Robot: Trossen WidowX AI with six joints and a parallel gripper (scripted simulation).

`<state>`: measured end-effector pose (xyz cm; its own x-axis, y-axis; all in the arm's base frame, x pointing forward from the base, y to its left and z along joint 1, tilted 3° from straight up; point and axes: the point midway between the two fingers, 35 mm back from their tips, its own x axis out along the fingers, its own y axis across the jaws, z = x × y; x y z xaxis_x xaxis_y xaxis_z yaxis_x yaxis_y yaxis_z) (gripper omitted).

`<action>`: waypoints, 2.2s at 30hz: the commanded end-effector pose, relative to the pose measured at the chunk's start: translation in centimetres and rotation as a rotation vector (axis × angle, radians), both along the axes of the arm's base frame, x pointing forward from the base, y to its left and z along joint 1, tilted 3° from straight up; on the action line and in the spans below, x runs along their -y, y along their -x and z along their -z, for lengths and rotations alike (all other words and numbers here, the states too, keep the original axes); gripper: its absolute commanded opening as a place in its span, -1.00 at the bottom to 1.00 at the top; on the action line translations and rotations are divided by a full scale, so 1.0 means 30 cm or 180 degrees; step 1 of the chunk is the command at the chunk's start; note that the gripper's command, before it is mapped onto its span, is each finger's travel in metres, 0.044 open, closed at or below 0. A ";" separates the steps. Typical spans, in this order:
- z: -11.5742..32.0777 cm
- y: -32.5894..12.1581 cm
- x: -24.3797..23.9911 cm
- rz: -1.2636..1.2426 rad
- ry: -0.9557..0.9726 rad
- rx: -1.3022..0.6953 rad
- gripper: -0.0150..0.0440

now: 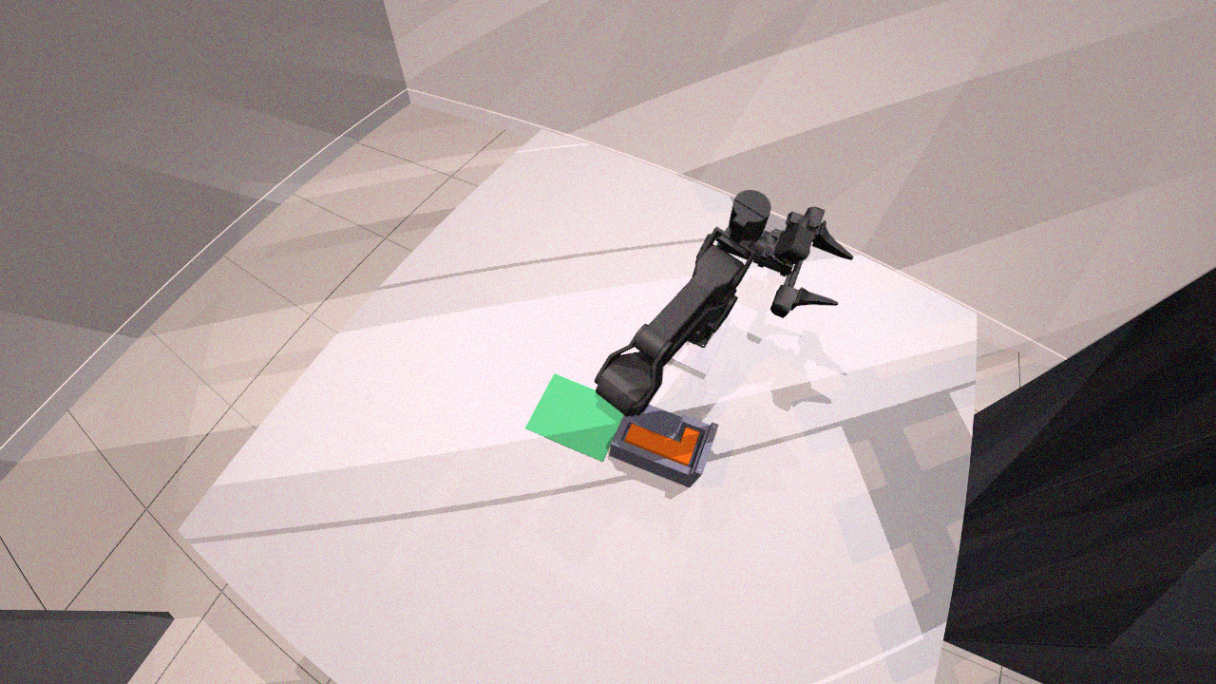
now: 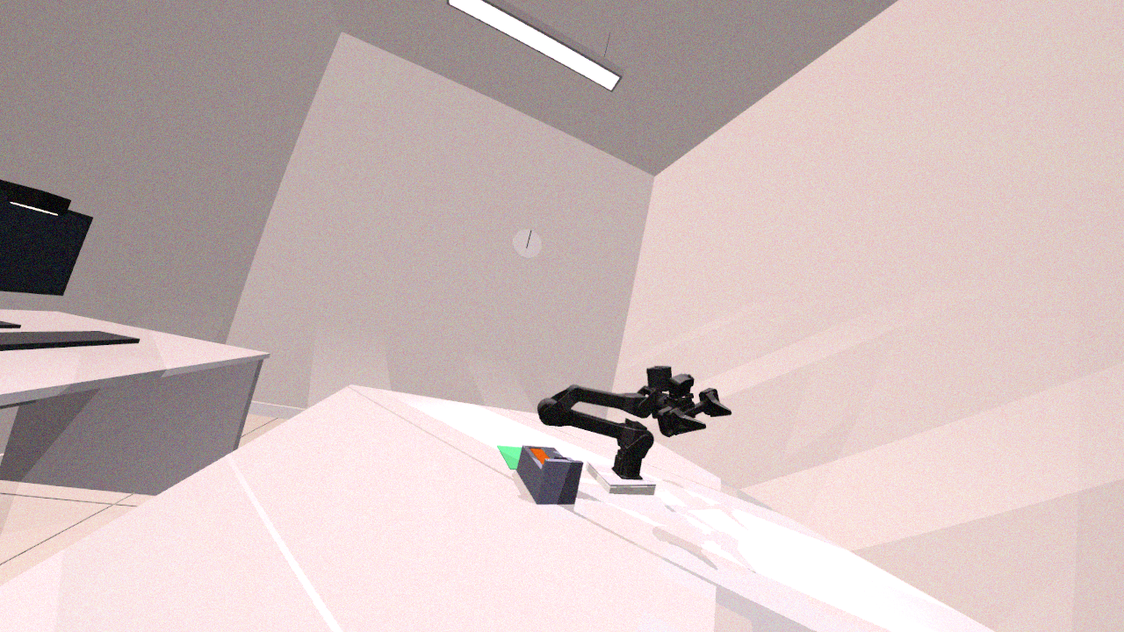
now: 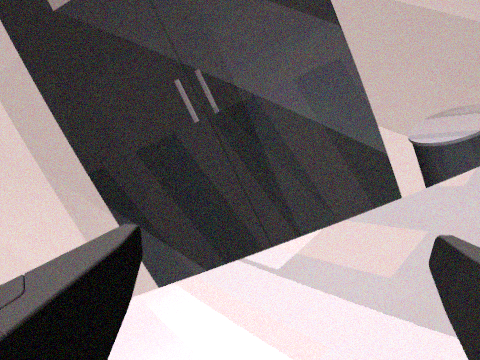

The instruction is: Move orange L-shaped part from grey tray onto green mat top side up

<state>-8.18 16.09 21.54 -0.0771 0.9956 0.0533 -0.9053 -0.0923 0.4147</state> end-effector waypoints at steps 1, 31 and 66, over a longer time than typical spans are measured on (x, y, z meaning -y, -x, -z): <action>-0.002 -0.001 -0.002 0.0013 0.0000 0.0017 0.78; 0.005 -0.545 -0.278 0.1854 0.2526 0.1249 0.12; 0.206 -1.058 0.156 0.2764 0.4628 -0.2241 0.12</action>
<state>23.51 11.40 17.04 0.1055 0.0254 -0.9941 -0.1479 0.9889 0.0096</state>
